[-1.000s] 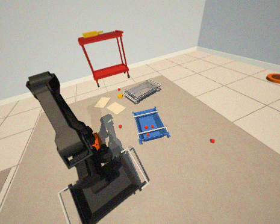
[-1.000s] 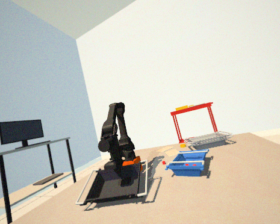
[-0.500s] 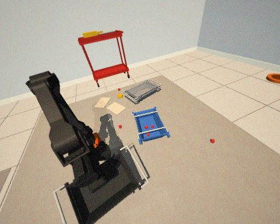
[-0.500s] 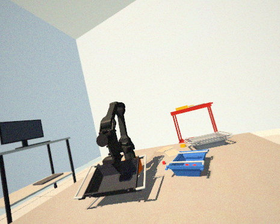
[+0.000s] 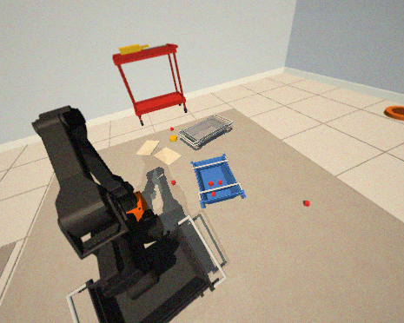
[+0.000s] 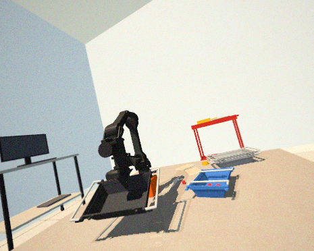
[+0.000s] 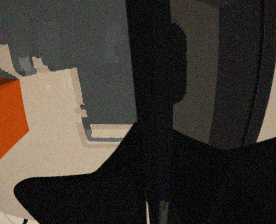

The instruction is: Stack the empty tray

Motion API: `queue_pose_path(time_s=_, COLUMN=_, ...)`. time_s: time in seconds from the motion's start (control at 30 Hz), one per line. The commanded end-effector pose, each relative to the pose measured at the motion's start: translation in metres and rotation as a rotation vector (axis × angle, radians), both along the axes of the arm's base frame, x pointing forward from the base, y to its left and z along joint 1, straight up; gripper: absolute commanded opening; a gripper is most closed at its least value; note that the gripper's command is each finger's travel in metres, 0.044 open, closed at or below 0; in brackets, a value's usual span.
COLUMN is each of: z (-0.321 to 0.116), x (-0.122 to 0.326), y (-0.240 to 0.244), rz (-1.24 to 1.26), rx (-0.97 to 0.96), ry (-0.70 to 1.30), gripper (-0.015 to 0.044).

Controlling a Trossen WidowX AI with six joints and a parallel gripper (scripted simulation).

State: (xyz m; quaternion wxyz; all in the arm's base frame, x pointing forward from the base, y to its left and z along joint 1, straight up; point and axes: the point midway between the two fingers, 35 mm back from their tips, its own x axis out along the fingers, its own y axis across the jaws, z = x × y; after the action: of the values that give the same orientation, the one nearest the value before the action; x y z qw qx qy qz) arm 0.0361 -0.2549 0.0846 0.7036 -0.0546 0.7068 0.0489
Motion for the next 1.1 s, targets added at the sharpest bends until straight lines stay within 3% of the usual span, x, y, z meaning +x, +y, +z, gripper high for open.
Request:
queue_pose_path(time_s=0.0, z=0.013, x=0.003, y=-0.016, rz=0.0, rx=-0.022, ry=-0.004, gripper=0.0)
queue_pose_path(time_s=0.6, z=0.055, x=0.01, y=-0.069, rz=0.0, rx=-0.026, ry=-0.005, gripper=0.0)
queue_pose_path(time_s=1.07, z=0.058, x=0.011, y=-0.073, rz=0.0, rx=-0.027, ry=-0.005, gripper=0.0)
